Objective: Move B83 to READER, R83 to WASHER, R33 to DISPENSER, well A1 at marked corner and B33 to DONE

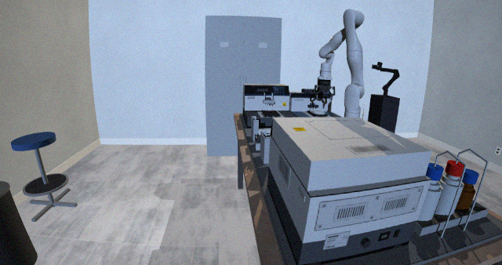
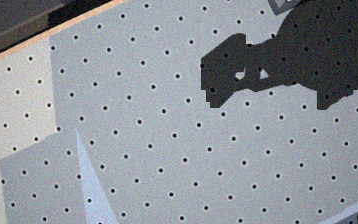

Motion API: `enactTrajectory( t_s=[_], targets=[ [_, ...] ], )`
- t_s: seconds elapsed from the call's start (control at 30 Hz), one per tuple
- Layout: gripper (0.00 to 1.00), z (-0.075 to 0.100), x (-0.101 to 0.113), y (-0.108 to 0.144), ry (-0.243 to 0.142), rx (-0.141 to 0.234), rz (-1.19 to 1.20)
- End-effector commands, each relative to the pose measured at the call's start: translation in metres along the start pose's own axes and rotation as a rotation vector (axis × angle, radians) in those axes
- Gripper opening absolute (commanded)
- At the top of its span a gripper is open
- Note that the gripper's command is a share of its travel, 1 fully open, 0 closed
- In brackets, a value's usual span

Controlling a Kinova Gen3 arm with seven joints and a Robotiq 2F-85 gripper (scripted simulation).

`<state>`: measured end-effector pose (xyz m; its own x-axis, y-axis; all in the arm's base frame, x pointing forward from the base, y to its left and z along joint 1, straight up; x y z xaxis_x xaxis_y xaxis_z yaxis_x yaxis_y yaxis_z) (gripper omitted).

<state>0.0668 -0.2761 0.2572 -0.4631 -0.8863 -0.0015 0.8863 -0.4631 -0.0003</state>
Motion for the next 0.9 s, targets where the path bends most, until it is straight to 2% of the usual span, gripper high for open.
enactTrajectory(
  t_s=[0.0, 0.1, 0.2, 0.77, 0.87],
  targets=[
    [1.0, 0.0, -0.007, 0.004, -0.002, 0.0, -0.001],
    [1.0, 0.0, -0.016, 0.007, -0.002, 0.0, -0.001],
    [1.0, 0.0, -0.023, 0.015, -0.002, 0.0, -0.111],
    [1.0, 0.0, -0.057, 0.052, -0.002, 0.0, -0.111],
    [1.0, 0.0, -0.065, 0.058, -0.002, 0.0, -0.222]
  ],
)
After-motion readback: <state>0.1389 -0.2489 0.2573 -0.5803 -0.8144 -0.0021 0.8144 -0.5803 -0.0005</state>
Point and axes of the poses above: the point where the finger pads meet when closed, its own z axis back along the fingers, its own y axis across the jaws, x = y × z, the point moved 7 cm from there along z, back along the fingers, and after that the axes turned 4 degrees about -z, right-handed, at the moved point
